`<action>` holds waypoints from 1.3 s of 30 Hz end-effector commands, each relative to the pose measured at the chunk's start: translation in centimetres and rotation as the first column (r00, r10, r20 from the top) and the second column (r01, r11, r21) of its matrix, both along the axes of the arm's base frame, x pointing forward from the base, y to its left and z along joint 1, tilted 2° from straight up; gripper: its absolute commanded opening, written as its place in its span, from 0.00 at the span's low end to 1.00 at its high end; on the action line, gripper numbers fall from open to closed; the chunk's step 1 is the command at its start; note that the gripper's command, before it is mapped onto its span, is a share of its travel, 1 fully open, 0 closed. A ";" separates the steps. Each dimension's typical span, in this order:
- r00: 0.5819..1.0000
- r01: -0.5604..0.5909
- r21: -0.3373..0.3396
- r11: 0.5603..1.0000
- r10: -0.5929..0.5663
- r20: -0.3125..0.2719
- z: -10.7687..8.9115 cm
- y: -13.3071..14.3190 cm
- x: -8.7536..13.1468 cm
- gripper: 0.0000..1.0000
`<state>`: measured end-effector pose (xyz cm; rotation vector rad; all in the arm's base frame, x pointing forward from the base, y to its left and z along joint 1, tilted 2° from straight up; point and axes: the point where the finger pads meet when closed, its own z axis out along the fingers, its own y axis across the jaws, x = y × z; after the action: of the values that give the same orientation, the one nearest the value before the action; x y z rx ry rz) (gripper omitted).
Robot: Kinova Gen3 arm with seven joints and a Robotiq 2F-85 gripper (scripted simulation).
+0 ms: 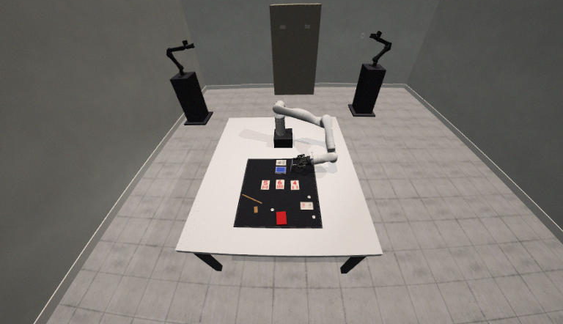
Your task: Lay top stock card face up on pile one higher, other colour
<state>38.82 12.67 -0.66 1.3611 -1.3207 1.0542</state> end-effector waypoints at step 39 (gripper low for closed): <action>1.000 0.000 0.001 1.000 0.000 0.001 -2.4 -0.7 0.1 0.71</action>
<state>38.87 11.98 -3.00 1.3624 -1.3222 1.0542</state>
